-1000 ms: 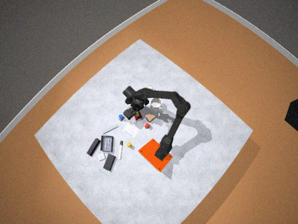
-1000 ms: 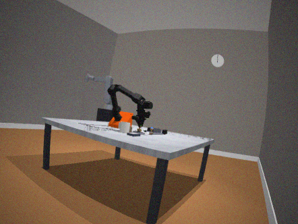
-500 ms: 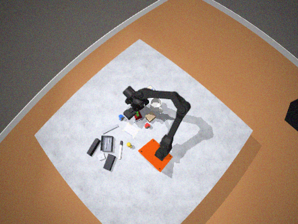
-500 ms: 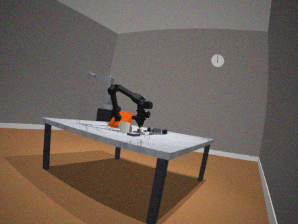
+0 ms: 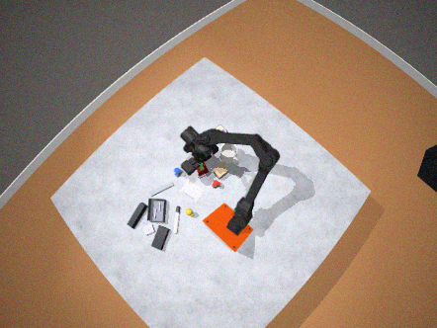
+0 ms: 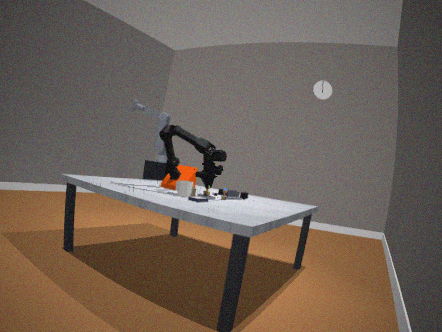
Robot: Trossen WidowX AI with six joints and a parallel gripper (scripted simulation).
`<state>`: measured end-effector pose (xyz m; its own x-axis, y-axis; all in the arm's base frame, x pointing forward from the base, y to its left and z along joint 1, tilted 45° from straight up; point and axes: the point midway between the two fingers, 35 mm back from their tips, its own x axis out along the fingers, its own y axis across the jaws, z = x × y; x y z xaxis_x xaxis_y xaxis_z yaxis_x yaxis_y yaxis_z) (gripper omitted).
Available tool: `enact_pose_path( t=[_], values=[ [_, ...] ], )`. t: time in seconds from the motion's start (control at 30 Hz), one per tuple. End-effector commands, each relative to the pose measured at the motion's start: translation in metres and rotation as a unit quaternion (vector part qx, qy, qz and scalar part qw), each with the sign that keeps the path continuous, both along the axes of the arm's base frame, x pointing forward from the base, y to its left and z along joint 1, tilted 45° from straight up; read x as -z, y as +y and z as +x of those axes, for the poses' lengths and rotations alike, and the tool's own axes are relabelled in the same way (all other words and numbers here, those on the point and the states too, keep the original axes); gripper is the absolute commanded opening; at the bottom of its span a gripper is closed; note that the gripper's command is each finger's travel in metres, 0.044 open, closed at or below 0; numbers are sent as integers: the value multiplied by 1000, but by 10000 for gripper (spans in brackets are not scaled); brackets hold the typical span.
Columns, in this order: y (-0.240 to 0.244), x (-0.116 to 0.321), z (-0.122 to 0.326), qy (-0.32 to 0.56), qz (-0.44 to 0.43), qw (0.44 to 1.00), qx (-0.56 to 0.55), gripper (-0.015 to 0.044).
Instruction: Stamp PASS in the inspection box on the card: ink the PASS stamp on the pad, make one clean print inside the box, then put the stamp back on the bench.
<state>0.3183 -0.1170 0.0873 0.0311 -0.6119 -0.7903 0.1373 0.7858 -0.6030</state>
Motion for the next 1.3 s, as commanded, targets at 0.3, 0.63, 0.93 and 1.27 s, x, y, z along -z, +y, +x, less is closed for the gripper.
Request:
enact_pose_path(
  t=[0.3, 0.63, 0.93, 1.27],
  values=[
    [-2, 1, 0, 0, 1, 1000, 0, 0],
    [1, -2, 0, 0, 1, 1000, 0, 0],
    [4, -5, 1, 0, 2, 1000, 0, 0],
    [10, -10, 2, 0, 2, 1000, 0, 0]
  ],
)
